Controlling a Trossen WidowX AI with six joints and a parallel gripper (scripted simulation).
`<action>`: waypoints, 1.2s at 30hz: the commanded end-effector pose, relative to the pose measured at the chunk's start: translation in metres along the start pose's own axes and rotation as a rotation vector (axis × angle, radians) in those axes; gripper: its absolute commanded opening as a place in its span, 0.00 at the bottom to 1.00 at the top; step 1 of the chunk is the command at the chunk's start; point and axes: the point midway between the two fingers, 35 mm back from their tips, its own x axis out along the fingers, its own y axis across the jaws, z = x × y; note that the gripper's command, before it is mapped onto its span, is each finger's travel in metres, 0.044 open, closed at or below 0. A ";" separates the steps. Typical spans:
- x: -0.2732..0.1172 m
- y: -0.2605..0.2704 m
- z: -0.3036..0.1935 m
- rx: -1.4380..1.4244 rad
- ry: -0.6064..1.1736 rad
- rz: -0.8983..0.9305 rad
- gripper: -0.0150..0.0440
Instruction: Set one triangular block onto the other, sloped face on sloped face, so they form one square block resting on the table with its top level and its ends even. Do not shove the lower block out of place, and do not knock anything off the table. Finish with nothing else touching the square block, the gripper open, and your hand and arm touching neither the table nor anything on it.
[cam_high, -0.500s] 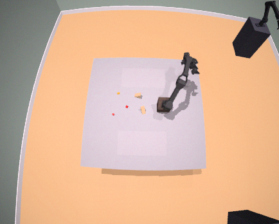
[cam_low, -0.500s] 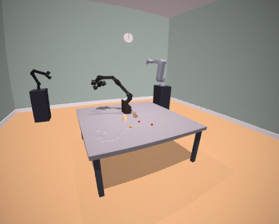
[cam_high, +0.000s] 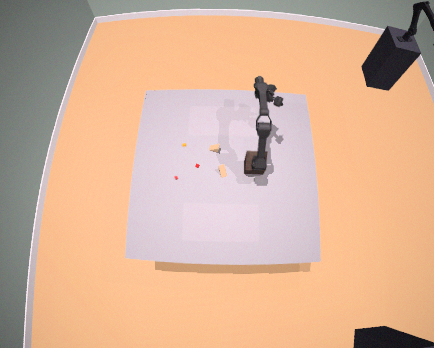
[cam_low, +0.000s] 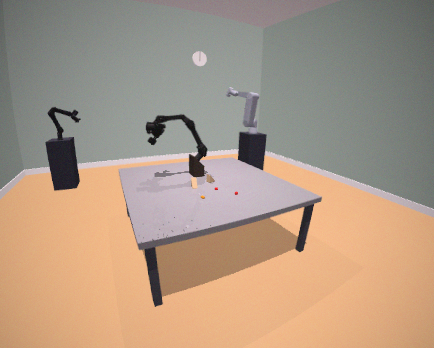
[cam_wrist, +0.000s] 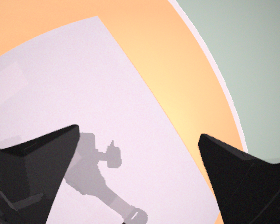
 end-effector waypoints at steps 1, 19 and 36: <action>-0.028 0.035 -0.029 -0.181 -0.002 0.111 1.00; -0.140 0.165 -0.236 -1.153 -0.100 0.622 1.00; -0.169 0.182 -0.402 -1.883 -0.214 0.964 1.00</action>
